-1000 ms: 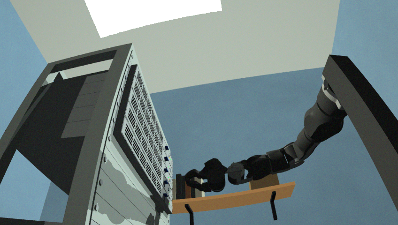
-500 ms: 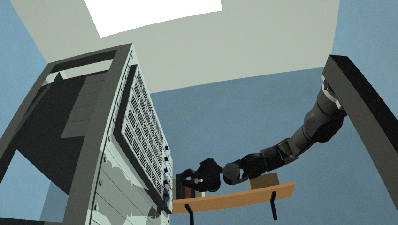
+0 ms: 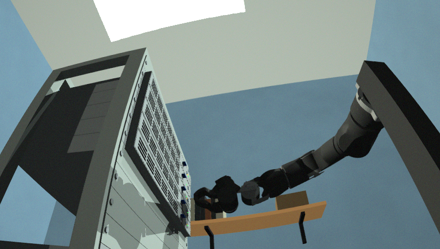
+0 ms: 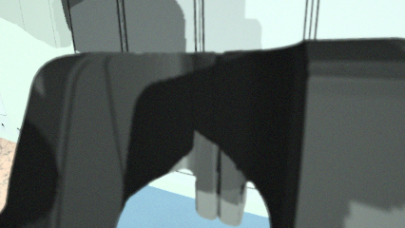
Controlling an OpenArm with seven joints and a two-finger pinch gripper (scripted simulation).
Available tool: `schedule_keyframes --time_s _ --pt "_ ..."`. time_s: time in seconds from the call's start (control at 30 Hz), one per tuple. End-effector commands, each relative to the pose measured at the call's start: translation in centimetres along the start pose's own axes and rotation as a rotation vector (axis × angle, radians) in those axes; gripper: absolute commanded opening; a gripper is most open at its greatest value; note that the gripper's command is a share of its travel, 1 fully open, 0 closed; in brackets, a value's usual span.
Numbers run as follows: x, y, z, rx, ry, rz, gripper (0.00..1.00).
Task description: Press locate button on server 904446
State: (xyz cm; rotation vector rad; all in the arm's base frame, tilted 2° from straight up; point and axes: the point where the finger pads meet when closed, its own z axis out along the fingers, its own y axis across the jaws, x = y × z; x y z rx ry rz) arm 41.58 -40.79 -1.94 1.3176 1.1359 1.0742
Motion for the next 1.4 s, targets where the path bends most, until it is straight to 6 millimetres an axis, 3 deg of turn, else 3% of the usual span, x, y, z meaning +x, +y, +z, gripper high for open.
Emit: schedule_keyframes --time_s 0.0,1.37 --pt "0.1 0.3 0.1 -0.013 0.005 0.008 0.0" --pt "0.1 0.3 1.8 -0.013 0.005 0.008 0.0"
